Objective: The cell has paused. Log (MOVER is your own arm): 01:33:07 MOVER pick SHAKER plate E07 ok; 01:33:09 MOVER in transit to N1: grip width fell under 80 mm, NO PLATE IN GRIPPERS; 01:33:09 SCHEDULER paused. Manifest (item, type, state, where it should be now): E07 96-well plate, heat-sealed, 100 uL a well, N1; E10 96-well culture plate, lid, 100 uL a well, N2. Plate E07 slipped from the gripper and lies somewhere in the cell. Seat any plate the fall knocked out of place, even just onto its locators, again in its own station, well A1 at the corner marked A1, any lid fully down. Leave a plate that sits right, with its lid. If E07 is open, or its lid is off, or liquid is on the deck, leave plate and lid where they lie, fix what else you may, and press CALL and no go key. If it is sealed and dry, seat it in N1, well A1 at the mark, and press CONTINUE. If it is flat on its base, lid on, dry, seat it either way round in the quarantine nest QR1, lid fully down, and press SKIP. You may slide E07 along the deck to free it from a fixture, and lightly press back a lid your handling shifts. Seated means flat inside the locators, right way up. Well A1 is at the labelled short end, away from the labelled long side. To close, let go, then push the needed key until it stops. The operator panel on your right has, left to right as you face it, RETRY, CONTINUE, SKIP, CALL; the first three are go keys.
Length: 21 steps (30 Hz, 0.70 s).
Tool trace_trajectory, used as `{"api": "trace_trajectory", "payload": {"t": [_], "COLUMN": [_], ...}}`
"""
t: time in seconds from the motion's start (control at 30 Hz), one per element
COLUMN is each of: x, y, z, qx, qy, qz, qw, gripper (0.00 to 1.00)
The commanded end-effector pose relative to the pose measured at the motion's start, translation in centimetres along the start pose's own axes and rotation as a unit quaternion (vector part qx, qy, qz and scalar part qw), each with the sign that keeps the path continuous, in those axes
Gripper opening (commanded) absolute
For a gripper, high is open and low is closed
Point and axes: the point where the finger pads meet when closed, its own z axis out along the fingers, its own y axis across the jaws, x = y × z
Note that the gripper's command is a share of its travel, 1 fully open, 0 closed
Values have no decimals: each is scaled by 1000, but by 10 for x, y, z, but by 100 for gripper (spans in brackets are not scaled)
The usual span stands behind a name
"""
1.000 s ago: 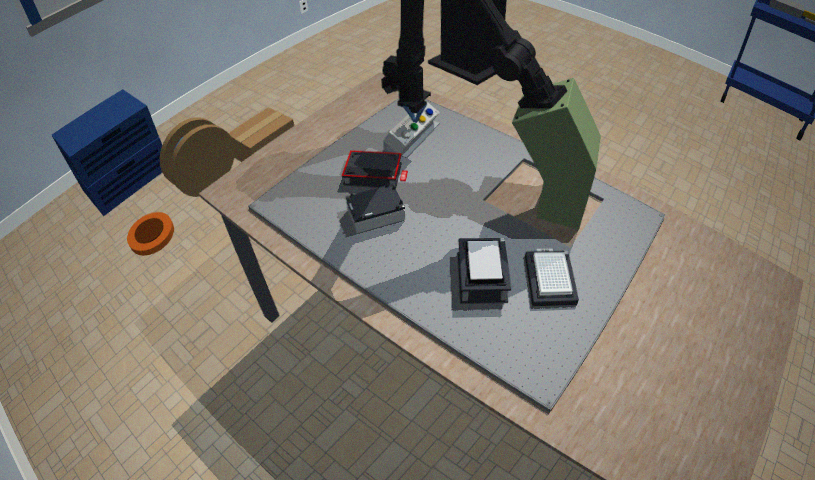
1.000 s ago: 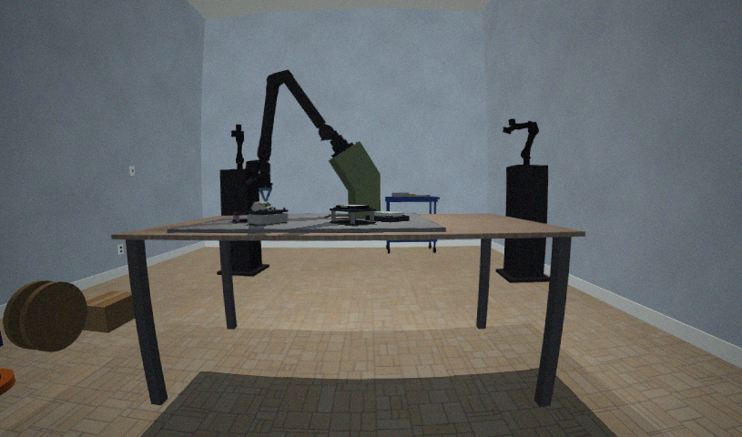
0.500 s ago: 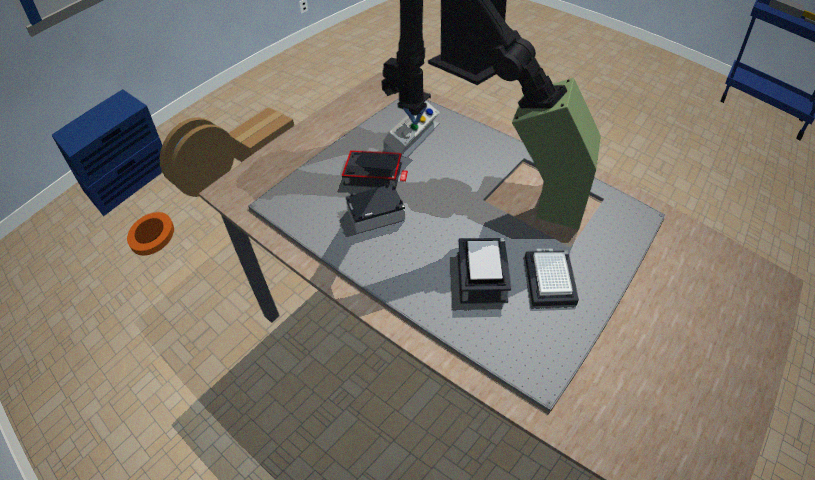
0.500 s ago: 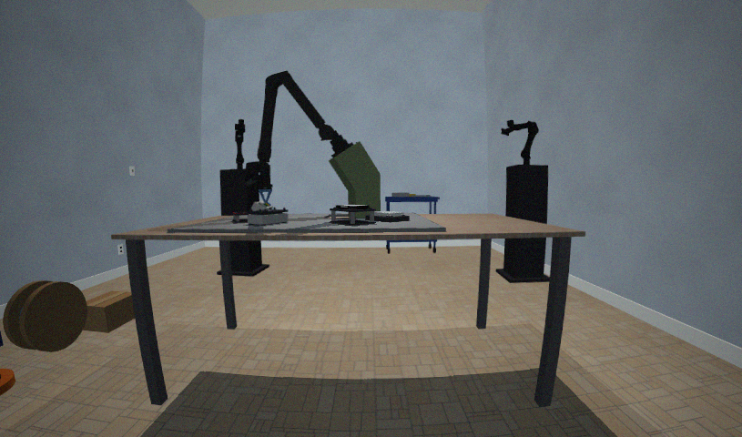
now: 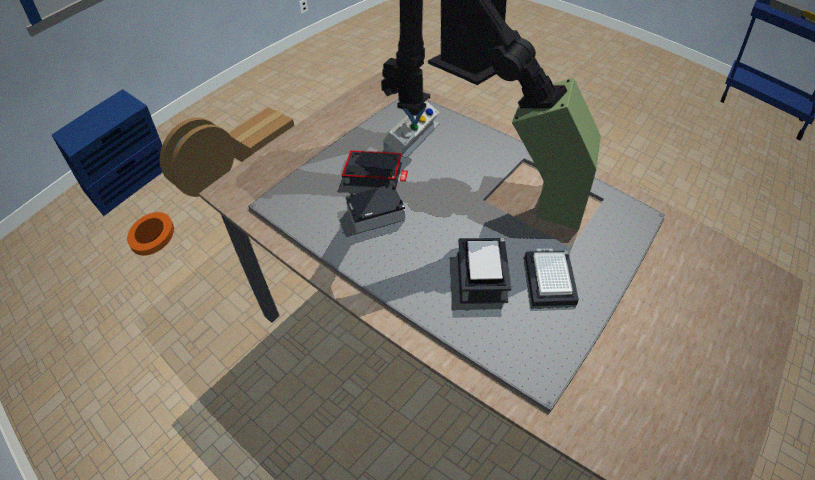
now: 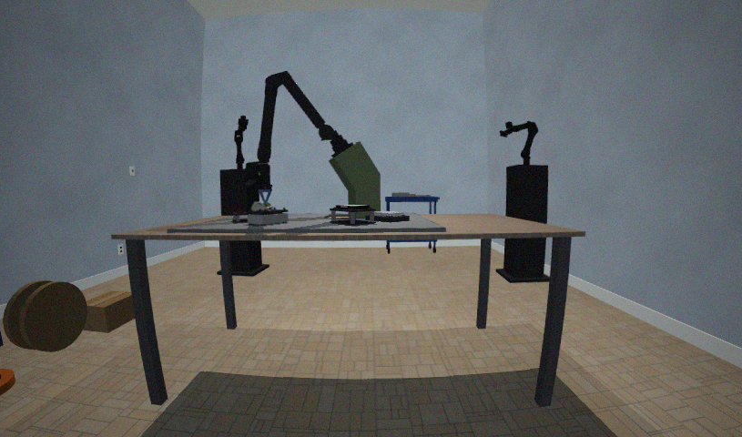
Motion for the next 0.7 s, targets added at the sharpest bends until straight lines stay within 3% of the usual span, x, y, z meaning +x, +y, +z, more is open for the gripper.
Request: {"api": "trace_trajectory", "payload": {"t": [0.0, 0.67], "x": [-8, -11], "y": [5, 5], "z": [5, 11], "qx": [-1, -1], "qy": [-9, -11], "qz": [2, 2], "qw": [1000, 1000], "gripper": [0, 0]}}
